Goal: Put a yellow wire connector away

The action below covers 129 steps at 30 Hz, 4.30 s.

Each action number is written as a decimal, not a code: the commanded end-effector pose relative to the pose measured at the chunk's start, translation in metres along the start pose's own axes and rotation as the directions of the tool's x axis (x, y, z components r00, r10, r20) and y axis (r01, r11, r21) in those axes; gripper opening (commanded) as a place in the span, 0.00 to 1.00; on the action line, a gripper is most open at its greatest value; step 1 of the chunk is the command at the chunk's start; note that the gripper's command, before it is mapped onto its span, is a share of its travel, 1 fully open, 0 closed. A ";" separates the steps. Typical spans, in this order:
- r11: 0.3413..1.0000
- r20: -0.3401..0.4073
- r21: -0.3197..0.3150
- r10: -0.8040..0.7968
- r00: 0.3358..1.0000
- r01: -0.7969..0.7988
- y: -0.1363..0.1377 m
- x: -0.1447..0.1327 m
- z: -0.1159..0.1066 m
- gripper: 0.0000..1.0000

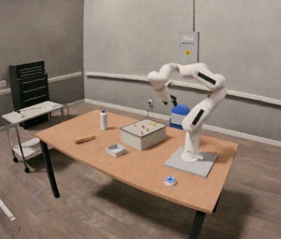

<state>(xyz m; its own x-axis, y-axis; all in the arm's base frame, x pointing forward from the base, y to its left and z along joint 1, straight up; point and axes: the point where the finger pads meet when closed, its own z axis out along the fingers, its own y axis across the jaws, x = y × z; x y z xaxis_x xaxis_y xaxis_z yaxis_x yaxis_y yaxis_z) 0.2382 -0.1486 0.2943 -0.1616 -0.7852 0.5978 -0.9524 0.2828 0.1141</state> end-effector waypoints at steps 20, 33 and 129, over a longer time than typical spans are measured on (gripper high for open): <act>0.878 0.338 0.248 -0.474 0.813 0.409 -0.035 -0.010 -0.158 1.00; 0.708 0.344 0.463 -0.698 0.628 0.533 -0.040 -0.013 -0.231 1.00; 0.652 0.321 0.524 -0.747 0.582 0.548 -0.052 -0.075 -0.168 1.00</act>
<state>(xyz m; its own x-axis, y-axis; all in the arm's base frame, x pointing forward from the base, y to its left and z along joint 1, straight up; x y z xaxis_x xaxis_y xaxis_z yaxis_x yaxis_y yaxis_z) 0.3426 -0.0119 0.3760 0.5347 -0.8450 0.0053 -0.8450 -0.5347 -0.0101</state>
